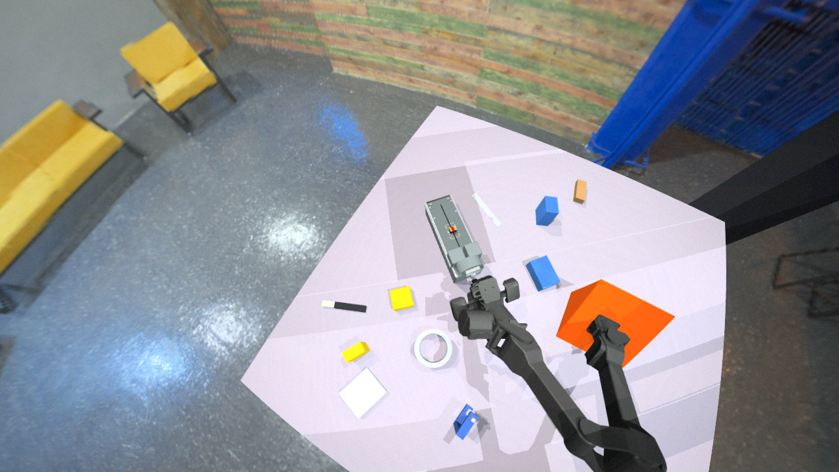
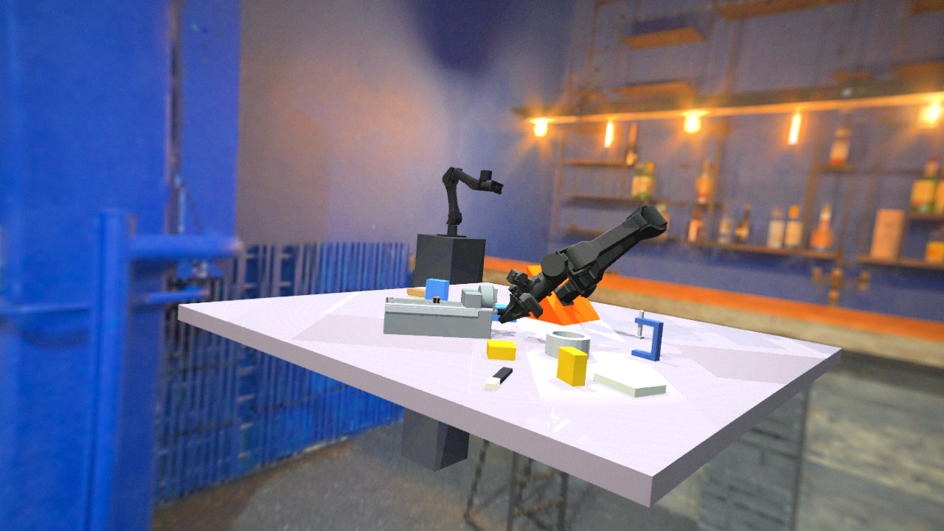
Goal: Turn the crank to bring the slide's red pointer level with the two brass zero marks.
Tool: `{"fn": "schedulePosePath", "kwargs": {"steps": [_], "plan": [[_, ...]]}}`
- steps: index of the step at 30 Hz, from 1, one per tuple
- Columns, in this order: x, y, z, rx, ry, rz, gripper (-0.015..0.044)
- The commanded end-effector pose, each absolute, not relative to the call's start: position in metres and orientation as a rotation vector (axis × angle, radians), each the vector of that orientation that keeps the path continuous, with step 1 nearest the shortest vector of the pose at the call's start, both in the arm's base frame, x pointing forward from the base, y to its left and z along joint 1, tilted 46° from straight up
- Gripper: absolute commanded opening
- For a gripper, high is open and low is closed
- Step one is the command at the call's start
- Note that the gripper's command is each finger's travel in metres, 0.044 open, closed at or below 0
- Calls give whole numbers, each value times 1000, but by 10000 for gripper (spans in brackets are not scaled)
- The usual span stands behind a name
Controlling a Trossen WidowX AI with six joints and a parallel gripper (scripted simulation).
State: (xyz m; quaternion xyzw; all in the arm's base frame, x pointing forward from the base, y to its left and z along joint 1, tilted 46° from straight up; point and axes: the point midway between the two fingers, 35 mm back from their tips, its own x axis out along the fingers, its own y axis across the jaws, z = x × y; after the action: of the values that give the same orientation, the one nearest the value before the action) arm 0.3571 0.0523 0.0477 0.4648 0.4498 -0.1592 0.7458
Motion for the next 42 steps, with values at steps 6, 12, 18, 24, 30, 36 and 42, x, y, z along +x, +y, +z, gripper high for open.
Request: {"fn": "schedulePosePath", "kwargs": {"steps": [6, 12, 18, 24, 30, 36, 42], "plan": [[364, 59, 54, 1021, 979, -329, 0], [365, 59, 55, 1021, 979, -329, 0], [366, 60, 56, 1021, 979, -329, 0], [367, 60, 57, 1021, 978, -329, 0], [367, 60, 57, 1021, 978, -329, 0], [368, 60, 58, 1021, 978, -329, 0], [368, 60, 59, 1021, 978, -329, 0]]}}
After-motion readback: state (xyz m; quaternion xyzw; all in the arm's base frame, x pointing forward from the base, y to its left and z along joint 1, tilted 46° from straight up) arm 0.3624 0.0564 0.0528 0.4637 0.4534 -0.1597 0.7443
